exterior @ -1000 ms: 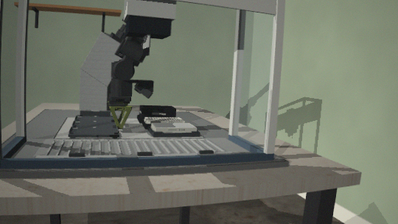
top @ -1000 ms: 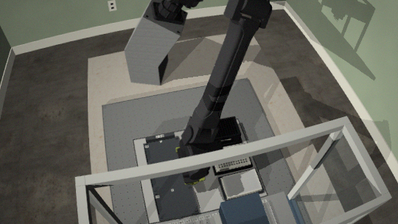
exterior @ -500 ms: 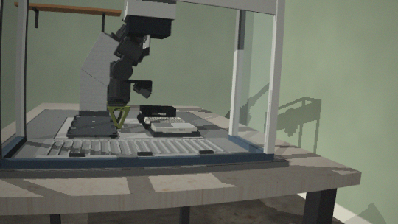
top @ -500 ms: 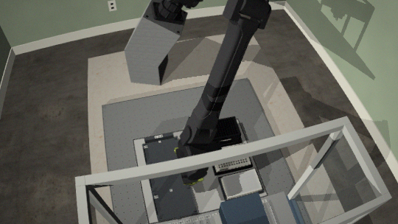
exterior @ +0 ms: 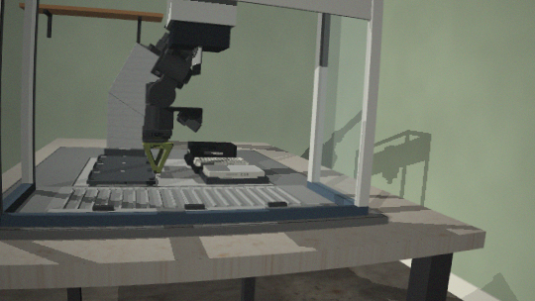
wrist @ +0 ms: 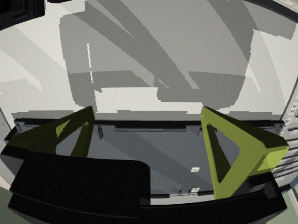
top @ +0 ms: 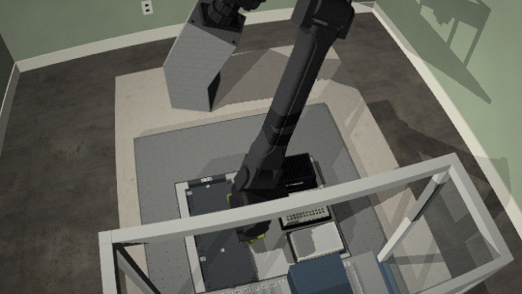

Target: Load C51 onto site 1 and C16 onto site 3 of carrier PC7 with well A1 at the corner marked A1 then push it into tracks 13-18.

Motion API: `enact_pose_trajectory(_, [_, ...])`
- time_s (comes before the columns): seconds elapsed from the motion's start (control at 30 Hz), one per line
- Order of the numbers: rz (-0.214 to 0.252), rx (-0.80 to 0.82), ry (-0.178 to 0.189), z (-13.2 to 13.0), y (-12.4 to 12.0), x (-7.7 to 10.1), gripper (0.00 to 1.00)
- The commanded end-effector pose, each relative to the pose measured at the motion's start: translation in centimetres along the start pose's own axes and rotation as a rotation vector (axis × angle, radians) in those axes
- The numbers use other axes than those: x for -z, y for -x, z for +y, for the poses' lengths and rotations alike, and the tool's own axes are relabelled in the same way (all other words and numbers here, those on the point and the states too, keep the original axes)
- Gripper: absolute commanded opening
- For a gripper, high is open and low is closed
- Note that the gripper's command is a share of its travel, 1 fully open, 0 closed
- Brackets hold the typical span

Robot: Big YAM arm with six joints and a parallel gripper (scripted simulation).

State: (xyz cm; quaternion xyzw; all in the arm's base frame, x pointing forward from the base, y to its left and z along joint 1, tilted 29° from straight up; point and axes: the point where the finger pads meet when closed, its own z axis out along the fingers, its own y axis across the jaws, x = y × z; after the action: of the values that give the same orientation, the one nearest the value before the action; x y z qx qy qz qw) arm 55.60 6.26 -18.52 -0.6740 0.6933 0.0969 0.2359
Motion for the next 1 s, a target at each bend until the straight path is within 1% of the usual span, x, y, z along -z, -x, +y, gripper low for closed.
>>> enact_pose_trajectory(0.0, [0.012, -0.025, -0.025, -1.4, -2.3, 1.21, 1.0])
enact_pose_trajectory(0.27, [0.013, -0.025, -0.023, -1.31, -2.63, 1.12, 1.0])
enact_pose_trajectory(0.47, [0.013, -0.026, -0.03, -1.6, -2.61, 1.43, 1.0])
enact_pose_trajectory(0.7, [0.013, -0.026, -0.023, -1.28, -3.01, 1.11, 1.0])
enact_pose_trajectory(0.97, [0.013, -0.024, -0.026, -1.41, -3.18, 1.25, 1.0])
